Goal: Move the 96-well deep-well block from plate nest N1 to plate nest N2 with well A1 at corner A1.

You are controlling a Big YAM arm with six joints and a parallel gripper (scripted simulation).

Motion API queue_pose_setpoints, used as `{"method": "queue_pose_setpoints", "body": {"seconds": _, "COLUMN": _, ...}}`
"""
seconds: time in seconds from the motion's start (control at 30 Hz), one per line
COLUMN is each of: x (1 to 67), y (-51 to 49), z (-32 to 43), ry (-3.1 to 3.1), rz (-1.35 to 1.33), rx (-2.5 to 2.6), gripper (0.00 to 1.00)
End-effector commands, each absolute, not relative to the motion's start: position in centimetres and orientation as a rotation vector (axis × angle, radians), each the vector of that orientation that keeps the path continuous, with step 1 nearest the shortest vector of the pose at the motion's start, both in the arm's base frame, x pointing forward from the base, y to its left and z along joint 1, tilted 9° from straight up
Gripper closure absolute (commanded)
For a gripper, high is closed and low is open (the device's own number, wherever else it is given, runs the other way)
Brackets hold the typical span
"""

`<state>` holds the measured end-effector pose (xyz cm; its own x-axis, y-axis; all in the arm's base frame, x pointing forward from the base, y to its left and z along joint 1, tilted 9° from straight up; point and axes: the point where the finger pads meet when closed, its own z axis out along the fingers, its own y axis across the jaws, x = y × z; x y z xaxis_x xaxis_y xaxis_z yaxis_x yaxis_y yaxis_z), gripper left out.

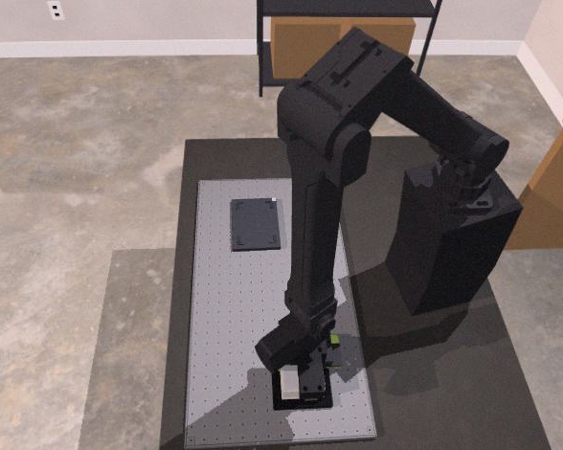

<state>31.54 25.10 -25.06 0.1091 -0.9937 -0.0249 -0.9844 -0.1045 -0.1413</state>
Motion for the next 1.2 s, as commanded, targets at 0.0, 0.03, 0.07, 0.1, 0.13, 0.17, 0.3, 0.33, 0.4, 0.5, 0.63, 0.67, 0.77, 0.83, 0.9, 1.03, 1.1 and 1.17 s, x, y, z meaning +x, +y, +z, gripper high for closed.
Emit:
{"method": "queue_pose_setpoints", "body": {"seconds": 0.0, "x": 32.5, "y": 25.4, "z": -25.4, "ry": 2.001, "rz": -0.116, "rx": -2.225, "gripper": 0.00}}
{"method": "queue_pose_setpoints", "body": {"seconds": 0.03, "x": 32.5, "y": 25.4, "z": -25.5, "ry": 2.002, "rz": -0.116, "rx": -2.225, "gripper": 0.00}}
{"method": "queue_pose_setpoints", "body": {"seconds": 0.07, "x": 32.5, "y": 25.4, "z": -25.5, "ry": 2.002, "rz": -0.116, "rx": -2.225, "gripper": 0.00}}
{"method": "queue_pose_setpoints", "body": {"seconds": 0.1, "x": 32.5, "y": 25.4, "z": -25.5, "ry": 2.002, "rz": -0.116, "rx": -2.225, "gripper": 0.00}}
{"method": "queue_pose_setpoints", "body": {"seconds": 0.13, "x": 33.6, "y": 26.5, "z": -24.1, "ry": 1.974, "rz": -0.123, "rx": -2.197, "gripper": 0.00}}
{"method": "queue_pose_setpoints", "body": {"seconds": 0.17, "x": 33.4, "y": 26.2, "z": -24.6, "ry": 1.980, "rz": -0.121, "rx": -2.204, "gripper": 0.00}}
{"method": "queue_pose_setpoints", "body": {"seconds": 0.3, "x": 32.4, "y": 25.7, "z": -25.1, "ry": 1.998, "rz": -0.116, "rx": -2.226, "gripper": 0.00}}
{"method": "queue_pose_setpoints", "body": {"seconds": 0.33, "x": 32.4, "y": 25.7, "z": -25.1, "ry": 1.998, "rz": -0.116, "rx": -2.226, "gripper": 0.00}}
{"method": "queue_pose_setpoints", "body": {"seconds": 0.4, "x": 32.4, "y": 25.7, "z": -25.1, "ry": 1.998, "rz": -0.116, "rx": -2.226, "gripper": 0.00}}
{"method": "queue_pose_setpoints", "body": {"seconds": 0.5, "x": 32.4, "y": 25.7, "z": -25.1, "ry": 1.998, "rz": -0.116, "rx": -2.226, "gripper": 0.00}}
{"method": "queue_pose_setpoints", "body": {"seconds": 0.63, "x": 32.4, "y": 25.7, "z": -25.1, "ry": 1.998, "rz": -0.116, "rx": -2.226, "gripper": 1.00}}
{"method": "queue_pose_setpoints", "body": {"seconds": 0.67, "x": 32.4, "y": 25.7, "z": -25.1, "ry": 1.998, "rz": -0.116, "rx": -2.226, "gripper": 1.00}}
{"method": "queue_pose_setpoints", "body": {"seconds": 0.77, "x": 32.4, "y": 25.7, "z": -25.1, "ry": 1.998, "rz": -0.116, "rx": -2.226, "gripper": 1.00}}
{"method": "queue_pose_setpoints", "body": {"seconds": 0.83, "x": 32.4, "y": 25.7, "z": -25.1, "ry": 1.998, "rz": -0.116, "rx": -2.226, "gripper": 1.00}}
{"method": "queue_pose_setpoints", "body": {"seconds": 0.9, "x": 32.4, "y": 25.7, "z": -25.1, "ry": 1.998, "rz": -0.116, "rx": -2.226, "gripper": 1.00}}
{"method": "queue_pose_setpoints", "body": {"seconds": 1.03, "x": 32.4, "y": 25.7, "z": -25.1, "ry": 1.998, "rz": -0.116, "rx": -2.226, "gripper": 1.00}}
{"method": "queue_pose_setpoints", "body": {"seconds": 1.1, "x": 32.4, "y": 25.7, "z": -25.1, "ry": 1.998, "rz": -0.116, "rx": -2.226, "gripper": 1.00}}
{"method": "queue_pose_setpoints", "body": {"seconds": 1.17, "x": 32.4, "y": 25.7, "z": -25.1, "ry": 1.998, "rz": -0.116, "rx": -2.226, "gripper": 1.00}}
